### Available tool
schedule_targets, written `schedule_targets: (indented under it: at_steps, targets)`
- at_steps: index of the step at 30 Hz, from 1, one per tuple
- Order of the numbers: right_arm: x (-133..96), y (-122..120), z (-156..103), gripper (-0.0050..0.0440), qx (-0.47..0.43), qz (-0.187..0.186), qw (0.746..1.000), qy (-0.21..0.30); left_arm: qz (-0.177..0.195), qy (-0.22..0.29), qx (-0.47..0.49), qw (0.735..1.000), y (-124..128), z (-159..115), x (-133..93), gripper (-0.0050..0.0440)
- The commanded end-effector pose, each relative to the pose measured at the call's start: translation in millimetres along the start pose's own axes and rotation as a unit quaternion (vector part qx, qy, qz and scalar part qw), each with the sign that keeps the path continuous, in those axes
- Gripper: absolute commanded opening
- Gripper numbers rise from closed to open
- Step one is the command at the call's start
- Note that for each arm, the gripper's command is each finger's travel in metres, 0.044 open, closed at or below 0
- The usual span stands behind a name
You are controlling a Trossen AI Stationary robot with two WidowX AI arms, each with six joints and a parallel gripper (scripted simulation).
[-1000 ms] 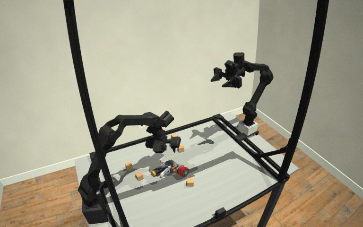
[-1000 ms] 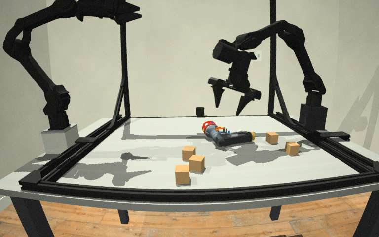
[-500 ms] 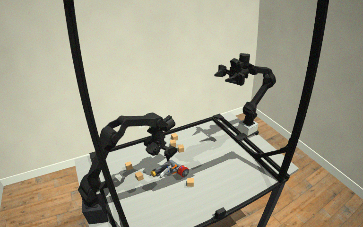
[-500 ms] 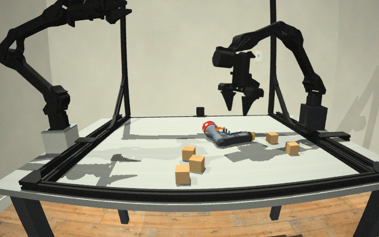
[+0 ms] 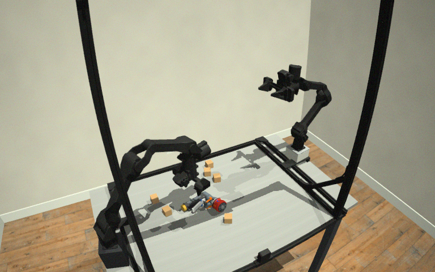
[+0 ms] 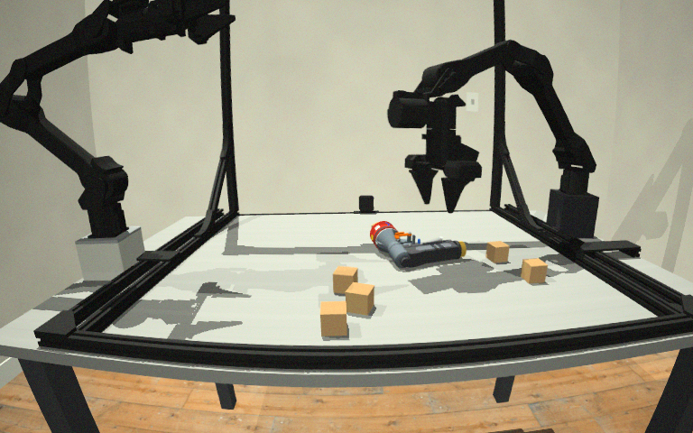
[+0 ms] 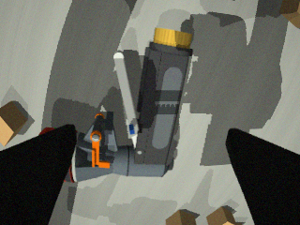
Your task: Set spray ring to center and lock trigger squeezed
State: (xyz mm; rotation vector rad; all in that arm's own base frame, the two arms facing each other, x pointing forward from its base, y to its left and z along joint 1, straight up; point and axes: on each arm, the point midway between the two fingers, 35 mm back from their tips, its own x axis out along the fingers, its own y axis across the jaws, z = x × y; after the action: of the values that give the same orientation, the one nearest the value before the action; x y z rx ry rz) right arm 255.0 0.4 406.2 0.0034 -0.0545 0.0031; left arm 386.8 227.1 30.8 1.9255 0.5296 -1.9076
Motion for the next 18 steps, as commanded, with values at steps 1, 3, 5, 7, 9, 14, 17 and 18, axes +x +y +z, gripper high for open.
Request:
schedule_targets:
  at_steps: [1, 3, 5, 7, 9, 14, 17, 18]
  targets:
    - [0.5, -0.4, -3.3, 0.0400, -0.002, -0.002, 1.000, 0.002, -0.002, -0.006, 0.004, 1.000, -0.4, 0.3, 10.1, 0.0400]
    - [0.5, -0.4, -3.3, 0.0400, -0.002, -0.002, 1.000, 0.002, -0.002, -0.006, 0.004, 1.000, -0.4, 0.0, 13.4, 0.0400]
    - [0.5, -0.4, -3.3, 0.0400, -0.002, -0.002, 1.000, 0.002, -0.002, -0.006, 0.004, 1.000, -0.5, -0.3, 16.7, 0.0400]
    - [0.5, -0.4, -3.3, 0.0400, -0.002, -0.002, 1.000, 0.002, -0.002, -0.006, 0.004, 1.000, -0.5, -0.5, 20.0, 0.0400]
    - [0.5, -0.4, -3.3, 0.0400, -0.002, -0.002, 1.000, 0.002, -0.002, -0.006, 0.004, 1.000, -0.5, -0.8, 23.3, 0.0400]
    - [0.5, -0.4, -3.3, 0.0400, -0.002, -0.002, 1.000, 0.002, -0.002, -0.006, 0.004, 1.000, -0.5, -1.1, 28.2, 0.0400]
    - [0.5, -0.4, -3.3, 0.0400, -0.002, -0.002, 1.000, 0.002, -0.002, -0.006, 0.004, 1.000, -0.5, -1.3, 33.1, 0.0400]
    - [0.5, -0.4, -3.3, 0.0400, -0.002, -0.002, 1.000, 0.002, -0.002, -0.006, 0.004, 1.000, -0.5, -1.4, 34.8, 0.0400]
